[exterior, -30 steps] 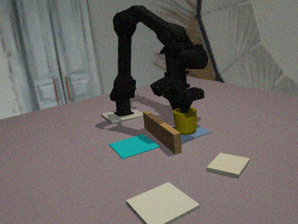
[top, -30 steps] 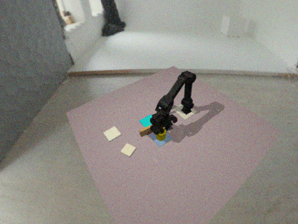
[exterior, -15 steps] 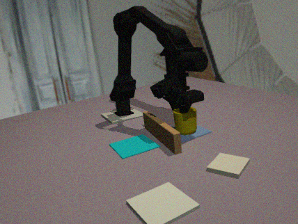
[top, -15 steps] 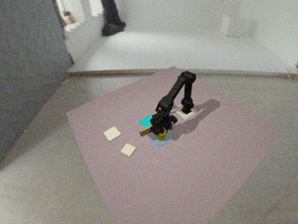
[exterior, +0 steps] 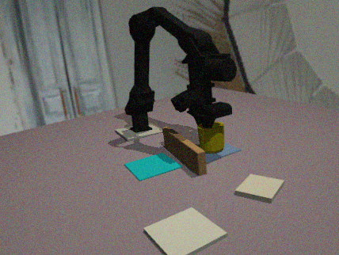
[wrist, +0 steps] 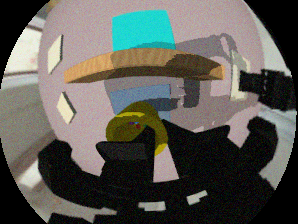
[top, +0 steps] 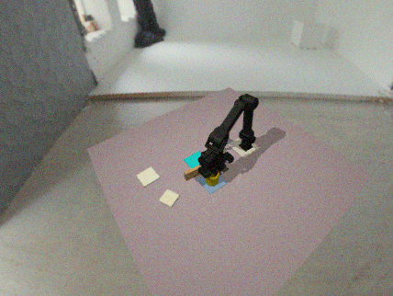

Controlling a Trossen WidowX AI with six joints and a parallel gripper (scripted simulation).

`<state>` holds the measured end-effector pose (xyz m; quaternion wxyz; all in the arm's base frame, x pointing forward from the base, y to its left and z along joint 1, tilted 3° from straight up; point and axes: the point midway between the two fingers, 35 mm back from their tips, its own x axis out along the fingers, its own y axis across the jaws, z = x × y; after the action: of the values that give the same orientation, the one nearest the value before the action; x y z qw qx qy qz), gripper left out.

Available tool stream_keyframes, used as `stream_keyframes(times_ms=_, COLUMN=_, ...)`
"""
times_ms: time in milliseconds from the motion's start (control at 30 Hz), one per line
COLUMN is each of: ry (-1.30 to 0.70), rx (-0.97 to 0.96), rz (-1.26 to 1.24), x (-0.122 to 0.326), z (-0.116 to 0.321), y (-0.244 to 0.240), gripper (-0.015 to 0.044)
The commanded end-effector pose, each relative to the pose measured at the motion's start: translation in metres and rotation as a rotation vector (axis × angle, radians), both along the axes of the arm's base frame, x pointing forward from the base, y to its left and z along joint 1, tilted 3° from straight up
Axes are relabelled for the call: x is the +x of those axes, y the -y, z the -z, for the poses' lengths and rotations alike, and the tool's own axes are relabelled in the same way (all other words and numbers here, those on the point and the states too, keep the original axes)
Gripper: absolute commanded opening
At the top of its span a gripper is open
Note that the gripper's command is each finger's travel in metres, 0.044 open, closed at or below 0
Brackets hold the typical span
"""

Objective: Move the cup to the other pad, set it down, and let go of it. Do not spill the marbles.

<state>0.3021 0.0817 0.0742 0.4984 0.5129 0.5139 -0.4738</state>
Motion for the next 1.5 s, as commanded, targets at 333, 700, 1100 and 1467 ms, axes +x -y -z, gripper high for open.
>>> stream_keyframes(times_ms=333, ry=0.000, rx=0.001, rz=0.001, x=0.001, z=-0.012, y=0.000, gripper=0.0000)
stream_keyframes(times_ms=700, ry=-0.002, rx=0.002, rz=0.002, x=0.003, z=-0.044, y=0.002, gripper=0.0000)
stream_keyframes(times_ms=1100, ry=-0.004, rx=0.003, rz=0.004, x=0.001, z=-0.077, y=0.005, gripper=0.0000)
stream_keyframes(times_ms=1467, ry=-0.007, rx=-0.002, rz=0.008, x=0.000, z=-0.079, y=0.007, gripper=0.0000)
